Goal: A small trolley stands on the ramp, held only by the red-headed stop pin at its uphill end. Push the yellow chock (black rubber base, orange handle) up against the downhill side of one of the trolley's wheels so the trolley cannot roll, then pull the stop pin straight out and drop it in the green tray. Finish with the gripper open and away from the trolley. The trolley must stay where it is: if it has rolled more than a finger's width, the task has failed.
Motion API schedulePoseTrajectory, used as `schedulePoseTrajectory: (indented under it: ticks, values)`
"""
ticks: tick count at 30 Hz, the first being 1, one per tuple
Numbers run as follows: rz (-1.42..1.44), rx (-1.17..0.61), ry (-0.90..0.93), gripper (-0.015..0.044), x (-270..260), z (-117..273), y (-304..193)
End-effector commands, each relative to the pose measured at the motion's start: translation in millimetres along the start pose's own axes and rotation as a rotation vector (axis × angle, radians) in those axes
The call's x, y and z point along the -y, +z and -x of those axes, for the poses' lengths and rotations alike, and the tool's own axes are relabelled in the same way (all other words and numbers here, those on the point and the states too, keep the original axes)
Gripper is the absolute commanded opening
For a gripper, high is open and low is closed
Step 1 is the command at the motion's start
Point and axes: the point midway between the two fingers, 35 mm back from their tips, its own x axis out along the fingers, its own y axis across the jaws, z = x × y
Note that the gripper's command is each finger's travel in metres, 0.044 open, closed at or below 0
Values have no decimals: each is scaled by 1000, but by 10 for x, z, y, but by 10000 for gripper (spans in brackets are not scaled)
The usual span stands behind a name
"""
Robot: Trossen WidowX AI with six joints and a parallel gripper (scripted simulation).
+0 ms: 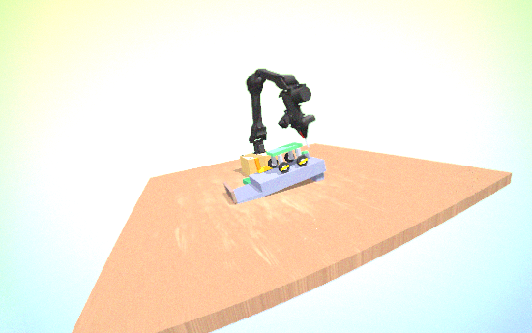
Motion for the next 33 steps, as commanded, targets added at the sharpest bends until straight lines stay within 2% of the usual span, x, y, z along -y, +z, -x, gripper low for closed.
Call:
schedulePoseTrajectory:
  ticks: [1,26,33]
  values:
    - [-1,-4,9,0,-30,16,-68]
    - [-3,-5,2,0,765,-28,-95]
    - [-3,-4,1,0,805,-21,-46]
